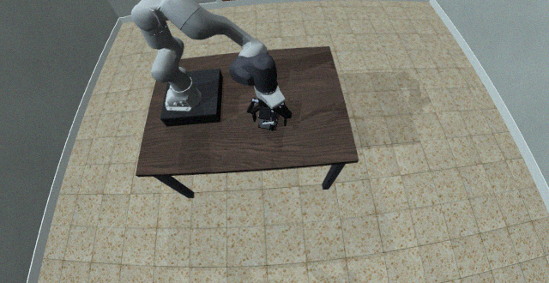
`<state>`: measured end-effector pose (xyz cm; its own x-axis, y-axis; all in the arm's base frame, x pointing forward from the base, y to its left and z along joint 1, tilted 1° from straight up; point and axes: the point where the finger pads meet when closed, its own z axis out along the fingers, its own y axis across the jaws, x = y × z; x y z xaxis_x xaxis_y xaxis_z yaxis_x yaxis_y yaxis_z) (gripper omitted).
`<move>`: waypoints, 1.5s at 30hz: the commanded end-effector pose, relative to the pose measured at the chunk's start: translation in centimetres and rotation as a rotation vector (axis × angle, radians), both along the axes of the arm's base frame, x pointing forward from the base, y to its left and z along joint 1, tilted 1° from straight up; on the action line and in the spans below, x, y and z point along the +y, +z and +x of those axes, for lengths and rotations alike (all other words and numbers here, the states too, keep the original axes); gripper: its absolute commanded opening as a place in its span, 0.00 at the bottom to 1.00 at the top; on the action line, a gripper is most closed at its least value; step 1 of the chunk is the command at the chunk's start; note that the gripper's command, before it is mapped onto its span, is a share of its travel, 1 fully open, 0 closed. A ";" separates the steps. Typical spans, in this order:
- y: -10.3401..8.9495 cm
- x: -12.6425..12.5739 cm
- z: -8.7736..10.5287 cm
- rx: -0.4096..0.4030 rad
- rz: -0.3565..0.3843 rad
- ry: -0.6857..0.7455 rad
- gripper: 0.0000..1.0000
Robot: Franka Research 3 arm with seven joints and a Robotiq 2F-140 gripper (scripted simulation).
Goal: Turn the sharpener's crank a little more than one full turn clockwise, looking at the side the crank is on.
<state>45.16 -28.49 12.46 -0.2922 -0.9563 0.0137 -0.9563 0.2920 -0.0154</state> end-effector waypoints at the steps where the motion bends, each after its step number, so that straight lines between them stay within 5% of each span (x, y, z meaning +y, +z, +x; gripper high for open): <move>1: -0.2 0.3 -0.1 0.004 0.008 -0.035 1.00; 12: -0.2 0.3 -0.1 0.004 0.008 -0.035 1.00; 13: -0.2 0.3 -0.1 0.004 0.008 -0.035 0.10; 45: -0.2 0.3 -0.1 0.004 0.008 -0.035 0.10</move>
